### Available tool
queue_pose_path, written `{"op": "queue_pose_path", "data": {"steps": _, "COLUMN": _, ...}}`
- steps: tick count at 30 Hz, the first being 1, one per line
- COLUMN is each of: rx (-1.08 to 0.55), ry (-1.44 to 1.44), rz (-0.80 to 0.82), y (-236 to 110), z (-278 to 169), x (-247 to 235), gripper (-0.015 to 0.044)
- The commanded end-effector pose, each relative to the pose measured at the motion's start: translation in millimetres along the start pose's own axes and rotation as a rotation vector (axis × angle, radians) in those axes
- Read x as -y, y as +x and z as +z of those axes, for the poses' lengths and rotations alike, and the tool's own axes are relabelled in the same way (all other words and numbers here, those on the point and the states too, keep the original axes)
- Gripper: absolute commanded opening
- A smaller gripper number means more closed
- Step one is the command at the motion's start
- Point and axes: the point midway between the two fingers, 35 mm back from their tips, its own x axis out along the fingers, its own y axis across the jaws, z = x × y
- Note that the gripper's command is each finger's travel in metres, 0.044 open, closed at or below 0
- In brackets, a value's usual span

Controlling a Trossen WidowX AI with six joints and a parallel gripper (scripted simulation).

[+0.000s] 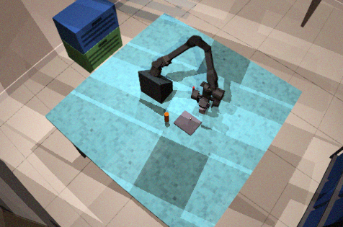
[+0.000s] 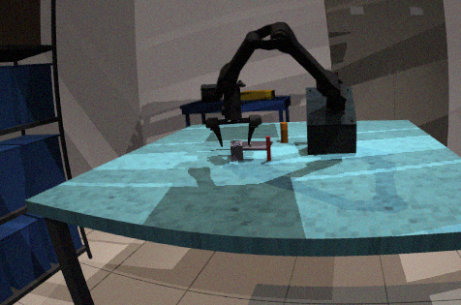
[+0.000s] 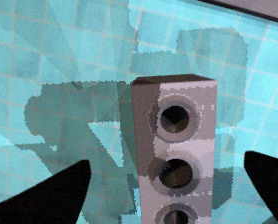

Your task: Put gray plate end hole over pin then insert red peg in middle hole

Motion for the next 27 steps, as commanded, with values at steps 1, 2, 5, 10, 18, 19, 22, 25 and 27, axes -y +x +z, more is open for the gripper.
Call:
{"op": "queue_pose_path", "data": {"steps": 1, "rx": -0.007, "ry": 0.009, "rz": -0.008, "y": 10, "z": 0, "x": 3, "gripper": 0.0440}}
{"op": "queue_pose_path", "data": {"steps": 2, "rx": -0.007, "ry": 0.009, "rz": -0.008, "y": 11, "z": -1, "x": 3, "gripper": 0.0440}}
{"op": "queue_pose_path", "data": {"steps": 5, "rx": -0.007, "ry": 0.009, "rz": -0.008, "y": 16, "z": -1, "x": 3, "gripper": 0.0440}}
{"op": "queue_pose_path", "data": {"steps": 10, "rx": -0.008, "ry": 0.009, "rz": -0.008, "y": 24, "z": -1, "x": 4, "gripper": 0.0440}}
{"op": "queue_pose_path", "data": {"steps": 18, "rx": -0.009, "ry": 0.009, "rz": -0.008, "y": 33, "z": -2, "x": 4, "gripper": 0.0414}}
{"op": "queue_pose_path", "data": {"steps": 19, "rx": -0.009, "ry": 0.009, "rz": -0.008, "y": 33, "z": -2, "x": 4, "gripper": 0.0387}}
{"op": "queue_pose_path", "data": {"steps": 22, "rx": -0.009, "ry": 0.009, "rz": -0.008, "y": 33, "z": -2, "x": 4, "gripper": 0.0309}}
{"op": "queue_pose_path", "data": {"steps": 25, "rx": -0.009, "ry": 0.009, "rz": -0.008, "y": 33, "z": -2, "x": 4, "gripper": 0.0230}}
{"op": "queue_pose_path", "data": {"steps": 27, "rx": -0.009, "ry": 0.009, "rz": -0.008, "y": 33, "z": -2, "x": 4, "gripper": 0.0177}}
